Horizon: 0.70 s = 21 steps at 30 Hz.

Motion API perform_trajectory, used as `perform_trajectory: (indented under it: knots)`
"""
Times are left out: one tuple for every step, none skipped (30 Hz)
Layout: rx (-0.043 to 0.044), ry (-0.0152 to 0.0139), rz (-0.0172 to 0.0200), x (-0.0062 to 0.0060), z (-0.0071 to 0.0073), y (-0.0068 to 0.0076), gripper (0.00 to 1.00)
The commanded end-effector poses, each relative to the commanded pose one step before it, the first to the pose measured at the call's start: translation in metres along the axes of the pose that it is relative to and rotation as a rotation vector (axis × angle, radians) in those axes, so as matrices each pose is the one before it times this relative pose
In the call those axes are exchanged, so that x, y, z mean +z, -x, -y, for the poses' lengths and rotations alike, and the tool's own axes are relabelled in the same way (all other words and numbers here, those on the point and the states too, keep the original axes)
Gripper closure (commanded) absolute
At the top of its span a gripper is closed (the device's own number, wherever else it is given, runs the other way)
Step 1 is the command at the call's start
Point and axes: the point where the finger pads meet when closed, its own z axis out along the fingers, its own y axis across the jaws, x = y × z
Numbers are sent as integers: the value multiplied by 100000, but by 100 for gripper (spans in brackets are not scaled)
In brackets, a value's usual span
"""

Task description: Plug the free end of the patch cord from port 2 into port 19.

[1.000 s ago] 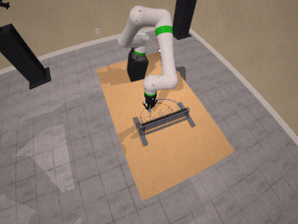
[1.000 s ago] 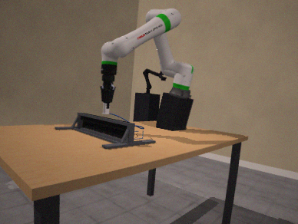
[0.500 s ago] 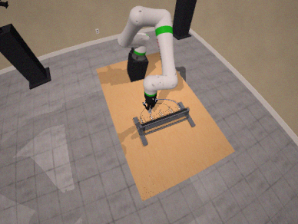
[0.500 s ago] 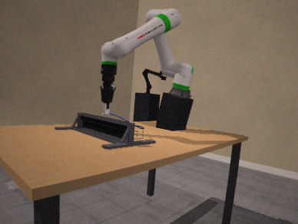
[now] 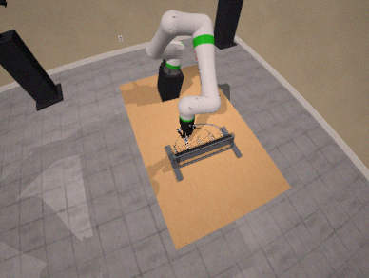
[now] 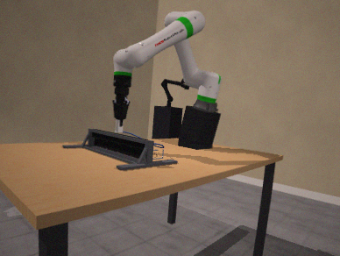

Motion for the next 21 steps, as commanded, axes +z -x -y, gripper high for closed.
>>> perform_trajectory:
  knots:
    - [4,20,-42,347,-23,-410,100]
    - [0,0,0,125,-4,-130,100]
    - [0,0,0,125,-4,-129,100]
    - [0,0,0,123,-4,-129,100]
    - [0,0,0,121,-4,-126,100]
    - [0,0,0,117,-4,-122,100]
    - [0,0,0,113,-3,-118,100]
    - [0,0,0,108,-3,-112,100]
    - [0,0,0,102,-3,-106,100]
    - [0,0,0,95,-3,-100,100]
    - [0,0,0,88,-3,-92,100]
    - [0,0,0,0,0,0,100]
    - [0,0,0,0,0,0,100]
    - [0,0,0,81,-2,-84,100]
    - [0,0,0,72,-2,-75,100]
    - [0,0,0,64,-2,-67,100]
    - [0,0,0,55,-2,-58,100]
    - [0,0,0,47,-1,-49,100]
    - [0,0,0,39,-1,-40,100]
    - [0,0,0,31,-1,-32,100]
    - [0,0,0,23,-1,-24,100]
